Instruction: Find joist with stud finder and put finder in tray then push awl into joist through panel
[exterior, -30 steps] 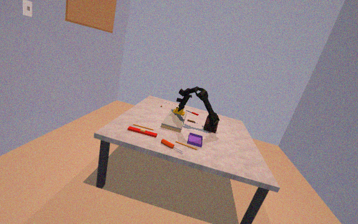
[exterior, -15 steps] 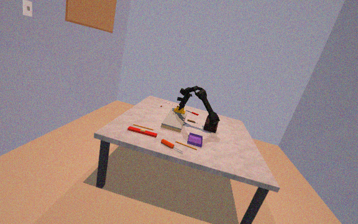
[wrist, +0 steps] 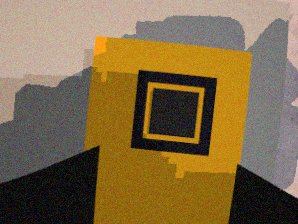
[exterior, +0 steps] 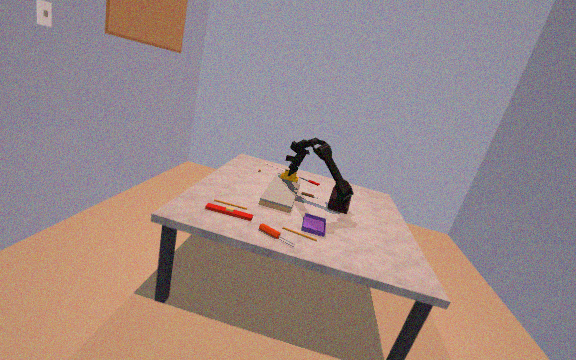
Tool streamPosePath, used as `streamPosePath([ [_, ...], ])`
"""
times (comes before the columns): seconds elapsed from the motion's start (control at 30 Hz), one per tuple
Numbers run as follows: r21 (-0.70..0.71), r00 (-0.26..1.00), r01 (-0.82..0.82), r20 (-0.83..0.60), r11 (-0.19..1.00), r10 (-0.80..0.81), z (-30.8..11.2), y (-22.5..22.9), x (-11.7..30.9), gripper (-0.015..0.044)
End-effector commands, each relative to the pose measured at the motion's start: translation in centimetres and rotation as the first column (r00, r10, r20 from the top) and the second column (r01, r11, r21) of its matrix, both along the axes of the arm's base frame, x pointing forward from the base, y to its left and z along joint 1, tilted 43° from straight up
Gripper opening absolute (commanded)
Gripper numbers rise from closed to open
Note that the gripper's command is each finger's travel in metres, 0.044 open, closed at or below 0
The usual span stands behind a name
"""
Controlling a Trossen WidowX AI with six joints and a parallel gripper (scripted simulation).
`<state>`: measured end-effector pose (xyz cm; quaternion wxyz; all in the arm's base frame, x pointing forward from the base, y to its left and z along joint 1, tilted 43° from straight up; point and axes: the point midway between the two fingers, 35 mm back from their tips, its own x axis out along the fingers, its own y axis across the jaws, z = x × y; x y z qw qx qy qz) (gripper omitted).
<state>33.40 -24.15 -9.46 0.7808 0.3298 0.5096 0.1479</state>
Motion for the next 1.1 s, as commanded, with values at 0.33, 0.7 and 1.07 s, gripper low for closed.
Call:
streamPosePath([
  [0.33, -0.001, 1.000, 0.000, -0.002, 1.000, 0.000, 2.0, -2.3, -0.2, 0.0000],
  [0.7, -0.004, 1.000, -0.001, -0.004, 1.000, 0.001, 5.4, -5.4, -1.2, 0.0000],
  [1.07, -0.011, 1.000, -0.014, 0.002, 1.000, 0.014, 7.7, -6.3, -1.6, 0.0000],
])
